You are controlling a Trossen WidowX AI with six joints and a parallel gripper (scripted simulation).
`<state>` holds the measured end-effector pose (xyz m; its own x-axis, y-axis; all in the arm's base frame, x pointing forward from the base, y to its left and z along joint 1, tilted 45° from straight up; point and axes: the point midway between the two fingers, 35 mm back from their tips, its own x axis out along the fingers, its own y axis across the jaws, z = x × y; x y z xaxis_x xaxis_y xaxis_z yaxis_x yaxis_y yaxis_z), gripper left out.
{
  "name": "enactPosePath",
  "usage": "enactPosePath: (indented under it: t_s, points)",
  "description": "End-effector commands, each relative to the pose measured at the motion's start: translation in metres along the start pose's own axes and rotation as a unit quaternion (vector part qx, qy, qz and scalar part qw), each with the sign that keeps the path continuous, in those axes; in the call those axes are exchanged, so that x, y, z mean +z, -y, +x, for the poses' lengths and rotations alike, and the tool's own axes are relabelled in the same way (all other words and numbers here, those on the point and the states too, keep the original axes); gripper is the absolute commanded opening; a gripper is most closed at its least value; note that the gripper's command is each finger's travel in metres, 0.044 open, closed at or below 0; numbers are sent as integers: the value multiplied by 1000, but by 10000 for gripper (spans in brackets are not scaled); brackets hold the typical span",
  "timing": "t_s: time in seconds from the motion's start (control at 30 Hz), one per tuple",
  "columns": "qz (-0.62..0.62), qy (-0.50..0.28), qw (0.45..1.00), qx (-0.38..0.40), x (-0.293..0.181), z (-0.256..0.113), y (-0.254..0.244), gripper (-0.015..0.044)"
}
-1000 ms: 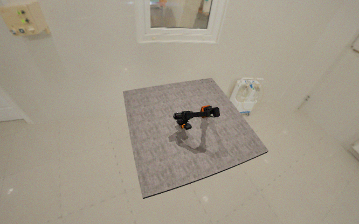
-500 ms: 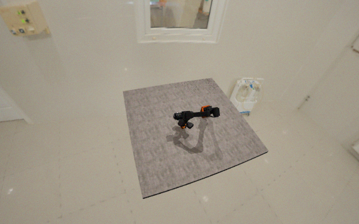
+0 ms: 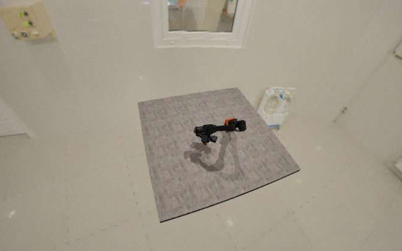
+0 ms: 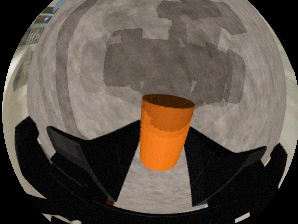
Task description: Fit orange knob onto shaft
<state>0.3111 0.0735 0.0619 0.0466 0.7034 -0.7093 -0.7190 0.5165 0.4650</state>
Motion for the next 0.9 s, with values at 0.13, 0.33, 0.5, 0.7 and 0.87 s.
enactPosePath:
  t_s: [0.13,0.33,0.5,0.7,0.87]
  points:
    - [-127,2,992,-1,0,-2,1,179]
    - [-188,2,982,-1,0,-2,1,179]
    - [-188,2,982,-1,0,2,1,179]
    - [-188,2,982,-1,0,12,1,179]
    - [-191,0,982,-1,1,11,0,260]
